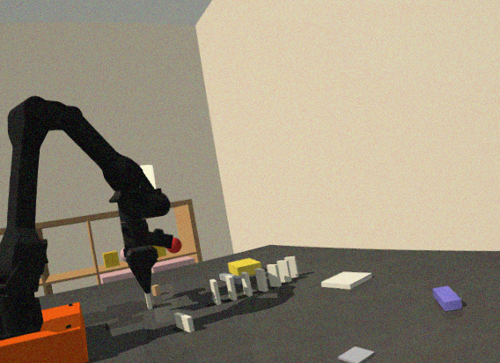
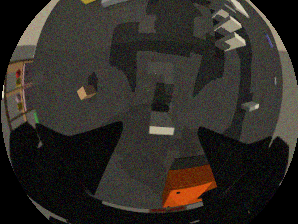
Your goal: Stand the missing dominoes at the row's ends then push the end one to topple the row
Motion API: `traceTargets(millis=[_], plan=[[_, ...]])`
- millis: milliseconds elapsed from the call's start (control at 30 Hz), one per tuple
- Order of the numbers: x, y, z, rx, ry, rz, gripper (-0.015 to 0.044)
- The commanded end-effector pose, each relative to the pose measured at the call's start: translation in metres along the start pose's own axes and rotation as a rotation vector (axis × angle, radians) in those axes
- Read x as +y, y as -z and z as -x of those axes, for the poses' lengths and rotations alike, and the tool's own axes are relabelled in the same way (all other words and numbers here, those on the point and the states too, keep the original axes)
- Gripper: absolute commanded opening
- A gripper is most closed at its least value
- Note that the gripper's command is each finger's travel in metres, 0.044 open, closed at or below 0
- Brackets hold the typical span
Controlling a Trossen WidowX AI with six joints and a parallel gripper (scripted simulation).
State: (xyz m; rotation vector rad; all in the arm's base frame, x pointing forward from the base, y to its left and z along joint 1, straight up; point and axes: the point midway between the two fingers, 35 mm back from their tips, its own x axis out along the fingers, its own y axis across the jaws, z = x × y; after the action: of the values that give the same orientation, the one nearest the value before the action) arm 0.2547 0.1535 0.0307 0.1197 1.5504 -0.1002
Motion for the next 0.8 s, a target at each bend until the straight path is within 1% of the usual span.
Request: traceTargets(millis=[0, 433, 767], plan=[[0.0, 0.0, -0.006, 0.001, -0.004, -0.004, 0.044], [0.0, 0.0, -0.02, 0.001, -0.004, -0.004, 0.044], [0.0, 0.0, -0.02, 0.001, -0.004, -0.004, 0.0177]])
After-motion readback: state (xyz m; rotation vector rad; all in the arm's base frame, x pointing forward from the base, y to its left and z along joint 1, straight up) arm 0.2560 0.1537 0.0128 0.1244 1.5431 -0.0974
